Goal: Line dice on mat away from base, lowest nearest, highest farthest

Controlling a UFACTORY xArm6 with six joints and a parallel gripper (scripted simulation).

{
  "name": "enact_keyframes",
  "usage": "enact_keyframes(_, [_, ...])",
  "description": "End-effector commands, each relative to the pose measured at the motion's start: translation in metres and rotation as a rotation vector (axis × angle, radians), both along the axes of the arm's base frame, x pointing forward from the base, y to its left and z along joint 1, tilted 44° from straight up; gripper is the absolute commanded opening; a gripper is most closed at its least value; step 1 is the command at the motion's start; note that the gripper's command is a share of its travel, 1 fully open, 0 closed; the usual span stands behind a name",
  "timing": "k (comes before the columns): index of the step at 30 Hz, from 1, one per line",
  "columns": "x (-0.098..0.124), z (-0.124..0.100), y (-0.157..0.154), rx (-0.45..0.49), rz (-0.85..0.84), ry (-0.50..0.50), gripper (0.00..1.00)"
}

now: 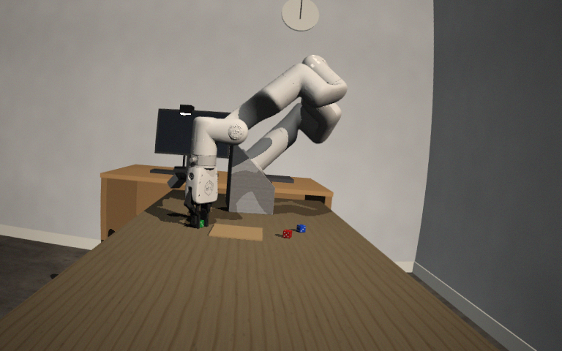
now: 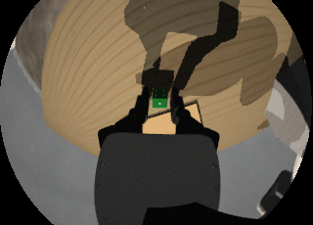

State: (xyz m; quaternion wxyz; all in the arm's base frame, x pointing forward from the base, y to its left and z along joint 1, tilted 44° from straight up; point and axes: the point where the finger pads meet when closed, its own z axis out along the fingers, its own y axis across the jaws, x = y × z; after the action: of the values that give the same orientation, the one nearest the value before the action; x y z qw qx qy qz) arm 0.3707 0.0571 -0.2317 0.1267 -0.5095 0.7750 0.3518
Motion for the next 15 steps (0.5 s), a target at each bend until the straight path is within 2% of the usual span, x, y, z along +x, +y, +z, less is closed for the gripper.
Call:
enact_keyframes(1, [0.0017, 0.0006, -0.0010, -0.001, -0.001, -0.003, 0.36])
enact_keyframes(6, [0.0017, 0.0006, -0.0010, -0.001, -0.001, -0.003, 0.36])
enact_keyframes(7, [0.0017, 0.0006, -0.0010, -0.001, -0.001, -0.003, 0.15])
enact_keyframes(15, [0.0017, 0.0006, -0.0010, -0.001, -0.001, -0.003, 0.15])
